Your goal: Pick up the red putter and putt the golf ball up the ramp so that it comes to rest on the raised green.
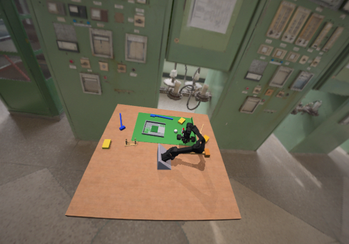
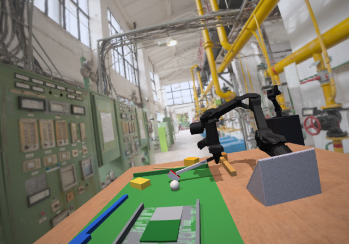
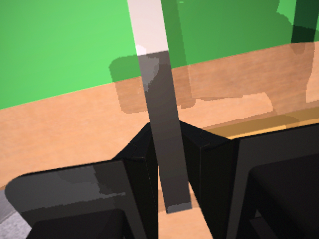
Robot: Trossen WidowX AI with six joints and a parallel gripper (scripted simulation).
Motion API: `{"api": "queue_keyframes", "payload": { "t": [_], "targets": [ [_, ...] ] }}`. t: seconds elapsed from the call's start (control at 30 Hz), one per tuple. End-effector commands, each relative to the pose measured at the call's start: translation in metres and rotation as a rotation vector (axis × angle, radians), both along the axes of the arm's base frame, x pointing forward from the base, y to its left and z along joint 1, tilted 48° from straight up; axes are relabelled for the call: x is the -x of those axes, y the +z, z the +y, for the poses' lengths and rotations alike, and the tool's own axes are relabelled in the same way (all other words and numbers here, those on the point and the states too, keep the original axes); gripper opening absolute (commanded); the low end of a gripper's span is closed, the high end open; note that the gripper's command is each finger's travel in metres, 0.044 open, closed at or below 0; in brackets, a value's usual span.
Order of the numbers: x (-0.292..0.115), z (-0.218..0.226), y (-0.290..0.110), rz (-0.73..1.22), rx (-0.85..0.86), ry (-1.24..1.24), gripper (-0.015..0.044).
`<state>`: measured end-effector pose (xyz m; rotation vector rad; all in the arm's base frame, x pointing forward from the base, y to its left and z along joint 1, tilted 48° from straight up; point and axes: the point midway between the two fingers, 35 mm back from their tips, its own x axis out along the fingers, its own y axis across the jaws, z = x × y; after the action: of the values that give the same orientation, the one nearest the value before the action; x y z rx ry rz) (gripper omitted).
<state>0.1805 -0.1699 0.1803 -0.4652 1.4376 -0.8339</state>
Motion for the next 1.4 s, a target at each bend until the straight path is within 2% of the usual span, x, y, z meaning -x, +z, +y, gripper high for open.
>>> {"api": "queue_keyframes", "payload": {
  "t": [0.0,0.17,0.37,0.63,1.0,1.37],
  "targets": [
    [-0.004,0.005,-0.007,-0.001,-0.005,0.001,0.0],
    [-0.026,0.043,-0.053,-0.007,-0.023,-0.001,0.0],
    [-0.03,0.087,-0.098,-0.01,0.001,-0.003,0.0],
    [-0.032,0.094,-0.094,-0.011,0.0,-0.003,0.0],
    [-0.035,0.132,-0.06,-0.009,0.0,-0.003,0.0],
    [-0.033,0.127,-0.064,-0.004,-0.001,-0.002,0.0]
  ]
}}
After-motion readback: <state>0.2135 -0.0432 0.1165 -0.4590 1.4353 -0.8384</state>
